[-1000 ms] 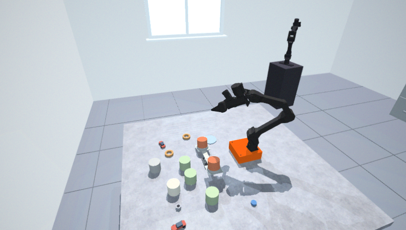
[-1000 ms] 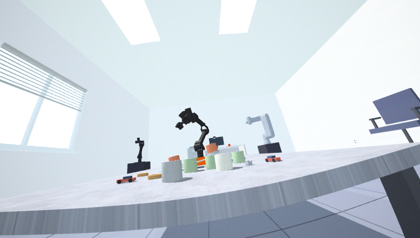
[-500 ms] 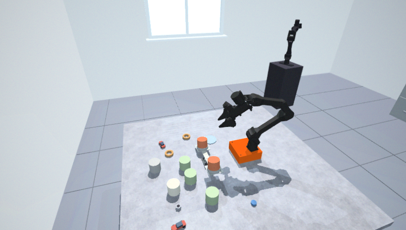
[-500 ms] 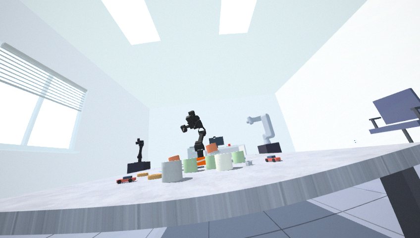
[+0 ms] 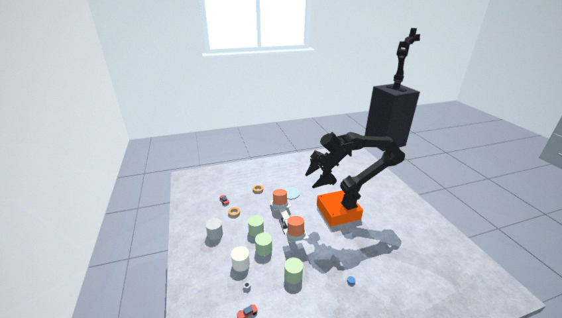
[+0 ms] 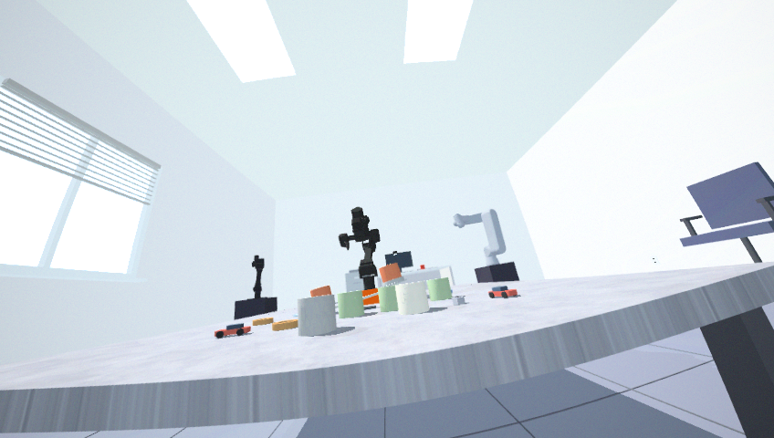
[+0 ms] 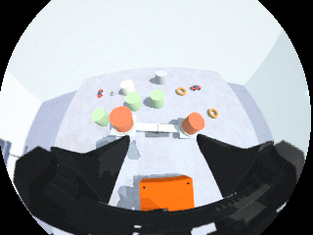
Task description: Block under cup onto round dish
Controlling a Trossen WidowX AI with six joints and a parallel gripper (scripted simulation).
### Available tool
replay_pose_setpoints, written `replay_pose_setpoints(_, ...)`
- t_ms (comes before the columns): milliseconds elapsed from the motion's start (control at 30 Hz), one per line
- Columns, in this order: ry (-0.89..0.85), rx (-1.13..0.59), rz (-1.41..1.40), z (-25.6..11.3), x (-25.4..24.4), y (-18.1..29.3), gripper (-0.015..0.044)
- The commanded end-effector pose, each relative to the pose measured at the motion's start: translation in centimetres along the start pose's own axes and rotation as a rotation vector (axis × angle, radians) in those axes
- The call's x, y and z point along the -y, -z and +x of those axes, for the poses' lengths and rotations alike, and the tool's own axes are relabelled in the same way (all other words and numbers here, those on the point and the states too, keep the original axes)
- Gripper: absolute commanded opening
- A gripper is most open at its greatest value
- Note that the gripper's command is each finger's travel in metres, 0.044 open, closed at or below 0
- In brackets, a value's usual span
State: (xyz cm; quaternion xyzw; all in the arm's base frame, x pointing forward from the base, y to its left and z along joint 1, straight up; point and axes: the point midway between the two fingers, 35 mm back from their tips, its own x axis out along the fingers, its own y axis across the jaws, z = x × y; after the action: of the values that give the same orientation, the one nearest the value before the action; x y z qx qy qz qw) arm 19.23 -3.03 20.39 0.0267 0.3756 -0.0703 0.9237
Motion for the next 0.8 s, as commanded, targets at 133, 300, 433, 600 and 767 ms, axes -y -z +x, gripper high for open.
replay_pose_setpoints(133, 0.010, -0.085, -0.175, 1.0, 0.7, -0.8, 0.0440)
replay_pose_setpoints(300, 0.012, -0.163, -0.329, 2.0, 1.6, -1.6, 0.0440)
replay_pose_setpoints(433, 0.002, -0.225, -0.452, 2.9, 2.4, -2.1, 0.0440)
replay_pose_setpoints(600, -0.025, -0.301, -0.603, 4.3, 3.5, -2.7, 0.0440)
replay_pose_setpoints(767, -0.069, -0.374, -0.751, 5.7, 4.7, -3.2, 0.0440)
